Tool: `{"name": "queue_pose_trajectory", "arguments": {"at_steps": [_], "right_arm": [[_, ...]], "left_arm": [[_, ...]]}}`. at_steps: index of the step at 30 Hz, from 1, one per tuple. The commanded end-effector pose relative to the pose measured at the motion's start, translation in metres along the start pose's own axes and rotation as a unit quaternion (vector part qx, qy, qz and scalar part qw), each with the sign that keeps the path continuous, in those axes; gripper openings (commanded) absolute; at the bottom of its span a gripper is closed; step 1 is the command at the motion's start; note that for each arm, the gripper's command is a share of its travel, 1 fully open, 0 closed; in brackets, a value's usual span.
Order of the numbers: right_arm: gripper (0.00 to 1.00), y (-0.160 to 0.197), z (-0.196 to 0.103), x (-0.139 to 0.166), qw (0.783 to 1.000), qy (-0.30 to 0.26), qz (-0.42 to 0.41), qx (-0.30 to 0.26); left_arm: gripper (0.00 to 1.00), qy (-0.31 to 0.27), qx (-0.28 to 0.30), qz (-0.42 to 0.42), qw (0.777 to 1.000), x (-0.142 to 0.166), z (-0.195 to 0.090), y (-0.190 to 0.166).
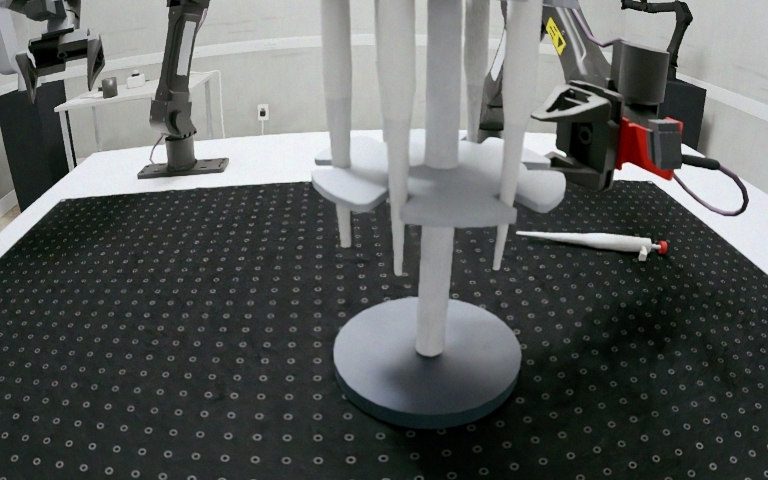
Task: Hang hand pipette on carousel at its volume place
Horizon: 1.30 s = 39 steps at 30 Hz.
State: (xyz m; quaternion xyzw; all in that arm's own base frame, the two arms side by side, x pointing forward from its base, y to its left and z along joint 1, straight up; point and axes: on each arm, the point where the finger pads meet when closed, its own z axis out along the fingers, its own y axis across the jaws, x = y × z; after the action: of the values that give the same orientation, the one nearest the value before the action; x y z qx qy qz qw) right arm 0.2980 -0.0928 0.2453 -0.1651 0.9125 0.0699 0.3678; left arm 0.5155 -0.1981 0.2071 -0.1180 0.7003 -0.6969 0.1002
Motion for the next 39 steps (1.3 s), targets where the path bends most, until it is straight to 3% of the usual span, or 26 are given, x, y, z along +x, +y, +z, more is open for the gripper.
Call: {"name": "queue_pose_trajectory", "arguments": {"at_steps": [1,15,39], "right_arm": [[1.00,-0.004,-0.004,-0.007,1.000,-0.012,-0.006,0.004],[1.00,-0.004,-0.004,-0.007,1.000,-0.012,-0.006,0.004],[1.00,-0.004,-0.004,-0.007,1.000,-0.012,-0.006,0.004]], "left_arm": [[0.49,-0.003,0.007,0.023,1.000,-0.004,0.008,-0.015],[0.49,-0.003,0.008,0.023,1.000,-0.004,0.030,-0.014],[0.49,-0.007,0.014,0.037,0.999,-0.006,0.023,-0.025]]}}
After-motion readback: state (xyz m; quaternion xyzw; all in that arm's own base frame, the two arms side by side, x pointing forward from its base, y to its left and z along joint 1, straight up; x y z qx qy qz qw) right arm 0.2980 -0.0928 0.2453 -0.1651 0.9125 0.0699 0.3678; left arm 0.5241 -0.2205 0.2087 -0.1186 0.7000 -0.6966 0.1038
